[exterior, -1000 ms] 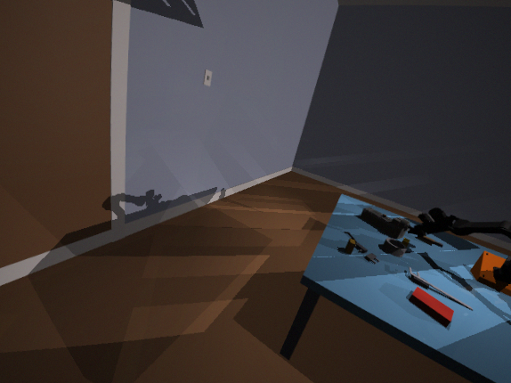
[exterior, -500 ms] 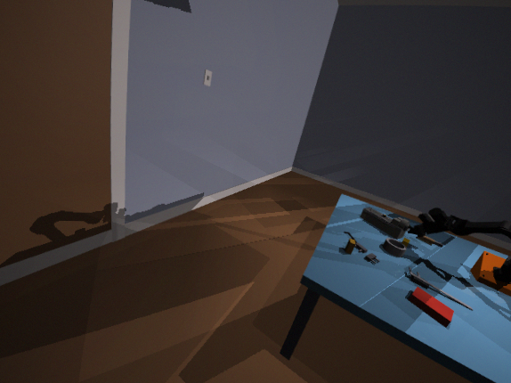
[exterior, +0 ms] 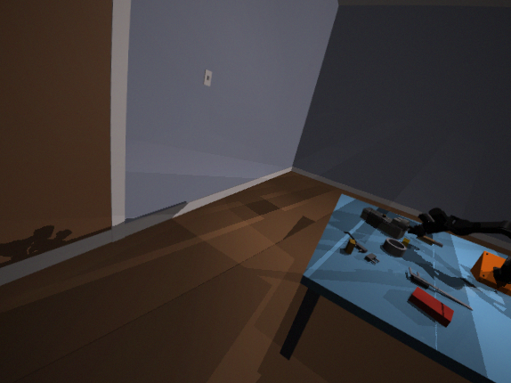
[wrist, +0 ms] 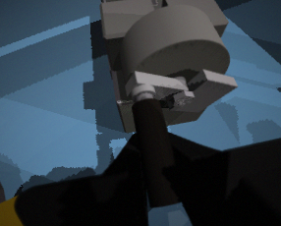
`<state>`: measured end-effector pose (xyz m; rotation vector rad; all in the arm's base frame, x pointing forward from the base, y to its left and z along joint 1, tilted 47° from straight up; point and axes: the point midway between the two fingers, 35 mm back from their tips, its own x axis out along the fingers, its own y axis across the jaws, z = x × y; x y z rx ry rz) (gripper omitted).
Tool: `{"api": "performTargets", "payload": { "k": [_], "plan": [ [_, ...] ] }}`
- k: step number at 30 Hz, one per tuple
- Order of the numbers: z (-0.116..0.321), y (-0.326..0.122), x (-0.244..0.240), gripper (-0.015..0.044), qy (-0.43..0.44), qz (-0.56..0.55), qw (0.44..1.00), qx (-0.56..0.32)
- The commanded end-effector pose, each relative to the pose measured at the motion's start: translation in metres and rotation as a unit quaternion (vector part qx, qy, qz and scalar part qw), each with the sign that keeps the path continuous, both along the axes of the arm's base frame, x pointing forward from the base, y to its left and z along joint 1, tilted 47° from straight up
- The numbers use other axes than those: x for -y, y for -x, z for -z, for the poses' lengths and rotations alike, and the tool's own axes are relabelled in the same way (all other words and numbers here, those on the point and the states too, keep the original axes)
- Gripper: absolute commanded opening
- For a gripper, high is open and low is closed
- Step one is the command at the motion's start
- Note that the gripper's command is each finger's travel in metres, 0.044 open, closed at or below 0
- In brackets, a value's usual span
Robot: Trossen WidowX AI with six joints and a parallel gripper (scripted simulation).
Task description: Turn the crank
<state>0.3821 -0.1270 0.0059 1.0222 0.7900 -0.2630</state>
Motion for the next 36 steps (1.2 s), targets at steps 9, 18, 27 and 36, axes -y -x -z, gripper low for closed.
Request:
{"api": "performTargets", "payload": {
  "k": [9, 18, 27, 36],
  "plan": [
    [0.0, 0.0, 0.0, 0.021, 0.0, 0.0, 1.0, 0.0],
    [0.0, 0.0, 0.0, 0.044, 0.0, 0.0, 1.0, 0.0],
    [-0.032, 0.007, 0.033, 0.044, 0.001, 0.0, 1.0, 0.0],
    [-0.057, 0.012, 0.062, 0.044, 0.002, 0.0, 1.0, -0.004]
  ]
}}
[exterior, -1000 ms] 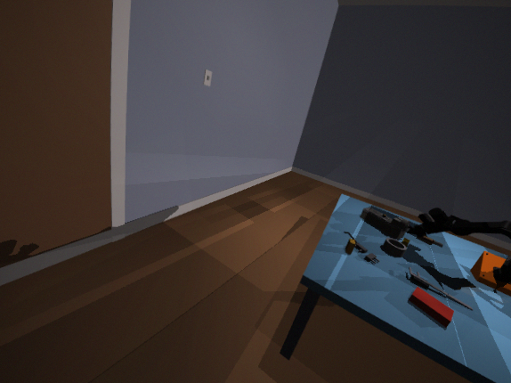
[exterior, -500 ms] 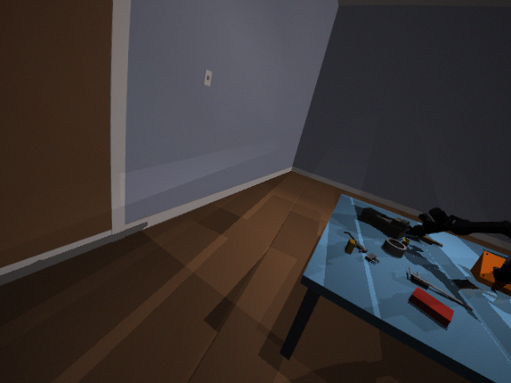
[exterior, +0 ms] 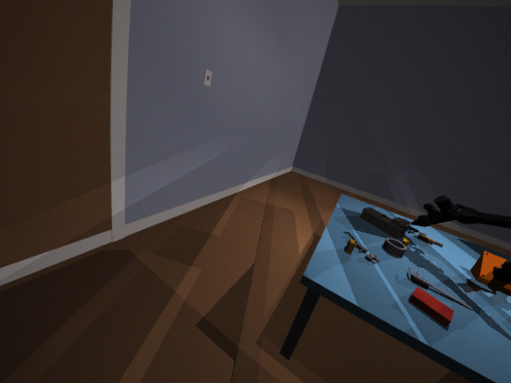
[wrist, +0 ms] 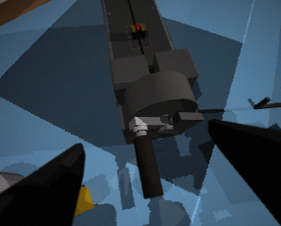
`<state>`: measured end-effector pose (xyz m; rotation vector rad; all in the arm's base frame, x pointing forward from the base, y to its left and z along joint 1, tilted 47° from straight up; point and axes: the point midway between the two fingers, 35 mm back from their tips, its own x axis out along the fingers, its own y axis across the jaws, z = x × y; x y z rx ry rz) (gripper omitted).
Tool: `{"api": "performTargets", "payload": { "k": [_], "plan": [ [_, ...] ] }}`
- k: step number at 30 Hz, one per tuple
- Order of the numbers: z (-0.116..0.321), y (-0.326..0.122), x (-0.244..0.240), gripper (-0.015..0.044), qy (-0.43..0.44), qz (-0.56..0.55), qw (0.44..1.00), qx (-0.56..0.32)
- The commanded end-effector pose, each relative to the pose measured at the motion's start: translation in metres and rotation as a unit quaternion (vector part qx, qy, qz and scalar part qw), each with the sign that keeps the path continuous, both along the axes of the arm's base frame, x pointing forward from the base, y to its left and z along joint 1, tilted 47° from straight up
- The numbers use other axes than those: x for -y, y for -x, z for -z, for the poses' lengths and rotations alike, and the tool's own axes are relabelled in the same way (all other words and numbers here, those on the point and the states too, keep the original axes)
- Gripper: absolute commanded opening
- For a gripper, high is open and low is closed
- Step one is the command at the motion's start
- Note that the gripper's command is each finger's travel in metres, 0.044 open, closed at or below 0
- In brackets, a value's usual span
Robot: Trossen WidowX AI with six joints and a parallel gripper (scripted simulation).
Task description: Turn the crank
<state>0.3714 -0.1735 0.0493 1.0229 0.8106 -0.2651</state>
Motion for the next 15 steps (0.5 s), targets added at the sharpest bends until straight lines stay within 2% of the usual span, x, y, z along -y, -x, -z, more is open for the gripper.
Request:
{"api": "performTargets", "payload": {
  "k": [1, 6, 15],
  "plan": [
    [-0.019, 0.003, 0.021, 0.044, 0.004, 0.004, 1.0, 0.005],
    [-0.039, 0.01, 0.041, 0.044, 0.004, 0.004, 1.0, 0.004],
    [-0.033, -0.012, 0.062, 0.044, 0.006, -0.034, 0.999, 0.024]
  ]
}}
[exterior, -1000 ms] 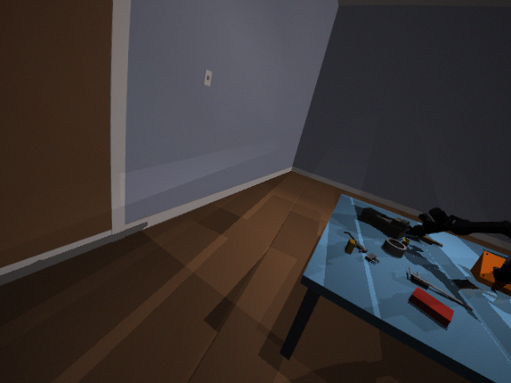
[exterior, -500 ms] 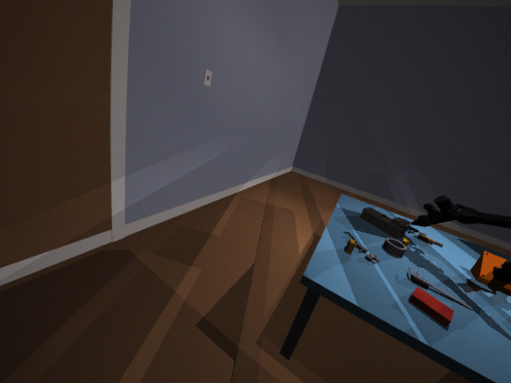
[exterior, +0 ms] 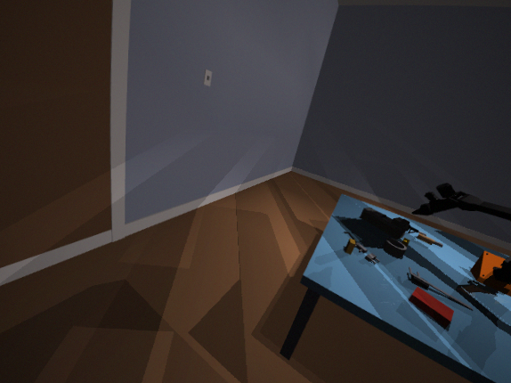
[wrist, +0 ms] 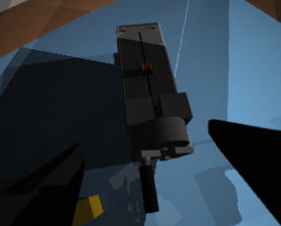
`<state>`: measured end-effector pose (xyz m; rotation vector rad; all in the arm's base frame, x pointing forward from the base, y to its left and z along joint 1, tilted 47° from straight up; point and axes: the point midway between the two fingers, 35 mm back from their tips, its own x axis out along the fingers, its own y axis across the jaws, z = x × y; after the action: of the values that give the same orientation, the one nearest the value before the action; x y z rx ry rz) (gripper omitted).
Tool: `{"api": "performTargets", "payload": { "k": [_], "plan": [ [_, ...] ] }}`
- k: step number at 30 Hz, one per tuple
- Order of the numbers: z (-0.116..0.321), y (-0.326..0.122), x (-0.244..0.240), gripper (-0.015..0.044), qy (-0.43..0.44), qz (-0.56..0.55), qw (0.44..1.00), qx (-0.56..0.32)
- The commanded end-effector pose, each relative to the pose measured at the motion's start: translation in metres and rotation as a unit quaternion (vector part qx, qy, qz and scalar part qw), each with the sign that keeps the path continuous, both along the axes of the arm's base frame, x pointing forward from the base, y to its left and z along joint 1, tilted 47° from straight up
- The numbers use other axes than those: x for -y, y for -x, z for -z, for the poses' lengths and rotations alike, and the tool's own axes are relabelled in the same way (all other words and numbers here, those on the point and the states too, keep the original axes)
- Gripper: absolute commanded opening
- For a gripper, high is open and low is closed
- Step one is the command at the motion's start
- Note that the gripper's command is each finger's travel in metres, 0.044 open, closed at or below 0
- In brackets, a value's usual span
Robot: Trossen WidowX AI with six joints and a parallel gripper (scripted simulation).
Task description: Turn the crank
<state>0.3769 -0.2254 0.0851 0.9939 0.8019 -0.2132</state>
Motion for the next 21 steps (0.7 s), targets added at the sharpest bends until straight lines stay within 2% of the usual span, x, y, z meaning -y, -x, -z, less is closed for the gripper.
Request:
{"api": "performTargets", "payload": {
  "k": [1, 21],
  "plan": [
    [0.004, -0.009, 0.013, 0.044, 0.001, -0.017, 1.0, 0.011],
    [0.049, -0.06, 0.071, 0.044, 0.012, -0.122, 0.988, 0.09]
  ]
}}
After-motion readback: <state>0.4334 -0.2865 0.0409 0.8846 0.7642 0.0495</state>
